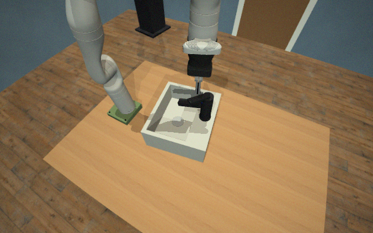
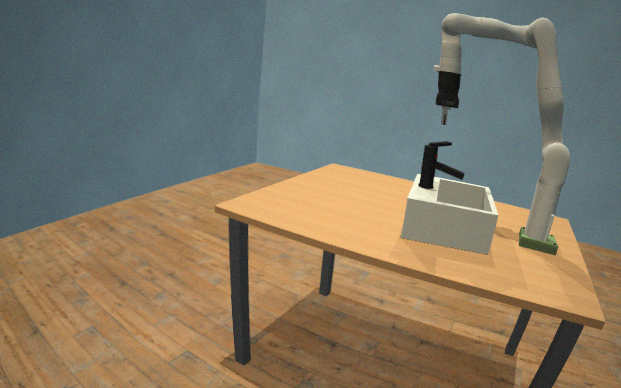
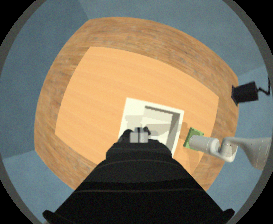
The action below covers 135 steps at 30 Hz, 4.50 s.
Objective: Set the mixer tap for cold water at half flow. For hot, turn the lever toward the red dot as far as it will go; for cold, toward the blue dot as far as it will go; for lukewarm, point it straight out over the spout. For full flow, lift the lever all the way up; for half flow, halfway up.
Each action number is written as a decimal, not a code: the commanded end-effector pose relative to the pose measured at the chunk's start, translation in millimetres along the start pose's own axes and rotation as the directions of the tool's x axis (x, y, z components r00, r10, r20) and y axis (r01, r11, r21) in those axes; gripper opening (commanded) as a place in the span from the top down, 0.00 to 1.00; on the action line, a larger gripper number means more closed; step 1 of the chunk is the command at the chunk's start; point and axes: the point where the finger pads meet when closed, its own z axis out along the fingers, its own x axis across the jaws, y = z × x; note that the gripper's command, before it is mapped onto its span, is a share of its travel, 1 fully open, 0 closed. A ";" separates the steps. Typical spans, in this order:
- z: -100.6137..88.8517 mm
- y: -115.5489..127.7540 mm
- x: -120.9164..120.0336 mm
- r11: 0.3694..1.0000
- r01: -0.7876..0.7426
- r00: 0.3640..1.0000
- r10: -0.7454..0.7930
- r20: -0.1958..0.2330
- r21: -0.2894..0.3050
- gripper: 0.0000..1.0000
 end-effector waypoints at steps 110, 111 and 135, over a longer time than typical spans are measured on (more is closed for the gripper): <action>-6.9 17.0 11.0 -0.549 0.836 -0.549 -0.836 -0.008 0.002 1.00; -6.9 17.0 11.0 -0.549 0.836 -0.549 -0.836 -0.008 0.002 0.00; -6.9 17.0 11.0 -0.549 0.836 -0.549 -0.836 -0.008 0.002 0.00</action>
